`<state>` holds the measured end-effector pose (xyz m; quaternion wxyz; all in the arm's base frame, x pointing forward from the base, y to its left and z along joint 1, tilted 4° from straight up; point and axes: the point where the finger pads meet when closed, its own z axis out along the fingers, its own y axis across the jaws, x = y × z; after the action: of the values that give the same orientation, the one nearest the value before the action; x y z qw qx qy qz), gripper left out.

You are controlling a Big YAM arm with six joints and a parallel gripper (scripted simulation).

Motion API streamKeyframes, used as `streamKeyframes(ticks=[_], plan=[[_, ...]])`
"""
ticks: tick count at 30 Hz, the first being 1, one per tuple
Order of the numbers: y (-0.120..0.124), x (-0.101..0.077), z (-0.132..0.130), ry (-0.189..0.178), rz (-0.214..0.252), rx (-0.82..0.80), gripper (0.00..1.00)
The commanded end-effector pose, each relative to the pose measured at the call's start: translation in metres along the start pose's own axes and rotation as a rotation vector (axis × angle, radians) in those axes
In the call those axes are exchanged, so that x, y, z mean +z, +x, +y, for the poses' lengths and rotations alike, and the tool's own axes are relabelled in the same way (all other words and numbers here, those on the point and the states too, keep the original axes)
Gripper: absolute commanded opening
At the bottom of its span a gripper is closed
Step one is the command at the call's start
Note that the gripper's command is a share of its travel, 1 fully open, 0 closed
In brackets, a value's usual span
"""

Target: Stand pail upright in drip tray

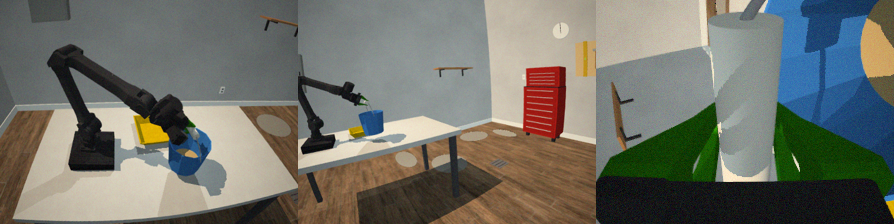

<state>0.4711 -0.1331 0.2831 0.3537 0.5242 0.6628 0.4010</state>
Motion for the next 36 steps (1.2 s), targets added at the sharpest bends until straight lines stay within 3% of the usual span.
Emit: streamKeyframes(ticks=[1,13,36], plan=[[-0.011,-0.035,0.078,-0.186,-0.064,-0.116,0.2],[-0.011,-0.034,0.078,-0.187,-0.064,-0.118,0.2],[0.033,-0.026,0.08,-0.136,-0.012,-0.12,0.2]])
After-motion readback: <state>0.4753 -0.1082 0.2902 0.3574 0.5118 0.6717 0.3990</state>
